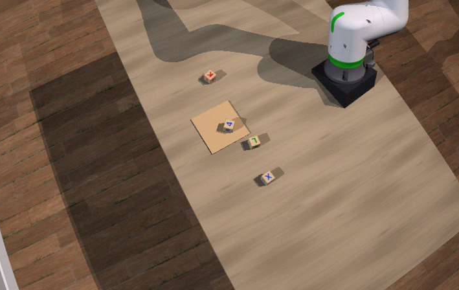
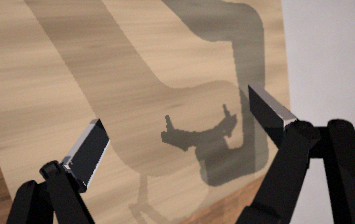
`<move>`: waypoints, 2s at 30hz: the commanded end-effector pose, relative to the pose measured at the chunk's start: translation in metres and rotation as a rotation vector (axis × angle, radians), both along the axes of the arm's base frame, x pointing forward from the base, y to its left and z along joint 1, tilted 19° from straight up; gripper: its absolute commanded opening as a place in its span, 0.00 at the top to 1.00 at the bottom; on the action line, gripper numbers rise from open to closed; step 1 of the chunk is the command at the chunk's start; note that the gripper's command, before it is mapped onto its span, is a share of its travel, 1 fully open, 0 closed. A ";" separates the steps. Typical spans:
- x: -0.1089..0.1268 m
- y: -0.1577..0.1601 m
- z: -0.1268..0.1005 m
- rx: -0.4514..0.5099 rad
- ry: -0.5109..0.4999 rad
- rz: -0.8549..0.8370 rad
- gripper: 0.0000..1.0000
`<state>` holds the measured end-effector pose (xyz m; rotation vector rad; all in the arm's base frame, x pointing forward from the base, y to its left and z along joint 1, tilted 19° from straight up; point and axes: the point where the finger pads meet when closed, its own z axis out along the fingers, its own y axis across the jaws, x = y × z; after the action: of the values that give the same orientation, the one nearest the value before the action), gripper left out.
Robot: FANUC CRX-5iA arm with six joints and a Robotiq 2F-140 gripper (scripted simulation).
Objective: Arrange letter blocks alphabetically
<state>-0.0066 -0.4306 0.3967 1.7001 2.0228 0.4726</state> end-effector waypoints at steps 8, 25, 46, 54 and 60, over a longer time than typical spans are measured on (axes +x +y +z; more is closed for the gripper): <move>0.000 0.000 0.000 0.000 0.000 0.000 0.00; 0.010 -0.001 -0.002 -0.020 0.008 0.057 0.00; 0.128 0.006 -0.031 -0.253 0.066 0.748 0.00; 0.169 0.016 -0.040 -0.335 0.070 0.995 0.00; 0.203 0.027 -0.048 -0.404 0.068 1.205 0.00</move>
<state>0.1806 -0.4086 0.3520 0.2706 2.7396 0.3213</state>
